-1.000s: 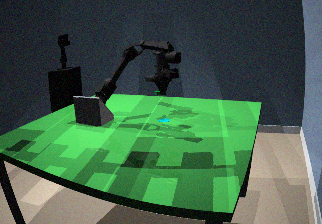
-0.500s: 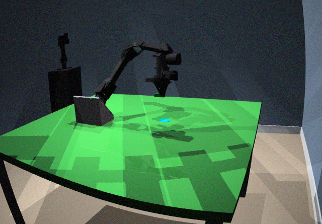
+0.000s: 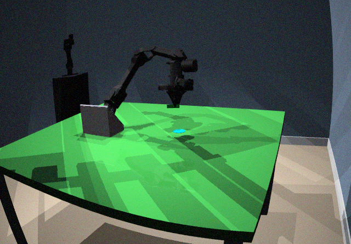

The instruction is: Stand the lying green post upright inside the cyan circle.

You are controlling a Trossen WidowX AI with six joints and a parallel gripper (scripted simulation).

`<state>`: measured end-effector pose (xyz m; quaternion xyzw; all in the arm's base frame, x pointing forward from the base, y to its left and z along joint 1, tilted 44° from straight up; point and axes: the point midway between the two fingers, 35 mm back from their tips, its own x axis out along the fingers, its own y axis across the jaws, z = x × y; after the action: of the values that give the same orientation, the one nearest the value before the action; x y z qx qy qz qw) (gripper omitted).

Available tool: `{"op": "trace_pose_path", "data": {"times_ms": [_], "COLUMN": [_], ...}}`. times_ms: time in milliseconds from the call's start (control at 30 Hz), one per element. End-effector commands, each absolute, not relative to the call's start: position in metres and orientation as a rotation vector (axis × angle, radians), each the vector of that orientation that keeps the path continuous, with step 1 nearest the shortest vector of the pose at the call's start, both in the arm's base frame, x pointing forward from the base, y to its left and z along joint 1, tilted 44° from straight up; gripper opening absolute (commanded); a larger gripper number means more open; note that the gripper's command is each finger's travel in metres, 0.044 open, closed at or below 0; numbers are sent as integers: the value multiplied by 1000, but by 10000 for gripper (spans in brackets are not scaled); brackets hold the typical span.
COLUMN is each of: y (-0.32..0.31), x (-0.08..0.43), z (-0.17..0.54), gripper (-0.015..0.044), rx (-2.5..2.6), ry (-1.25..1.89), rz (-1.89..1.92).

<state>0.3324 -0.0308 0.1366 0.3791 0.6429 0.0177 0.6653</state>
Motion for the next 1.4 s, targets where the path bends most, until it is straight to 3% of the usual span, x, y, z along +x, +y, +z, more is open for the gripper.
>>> {"op": "trace_pose_path", "data": {"times_ms": [0, 1367], "y": [-29, -24], "x": [331, 334], "z": [133, 116], "gripper": [23, 23], "rx": [838, 670], "ry": [1451, 1310], "rz": [24, -145]}}
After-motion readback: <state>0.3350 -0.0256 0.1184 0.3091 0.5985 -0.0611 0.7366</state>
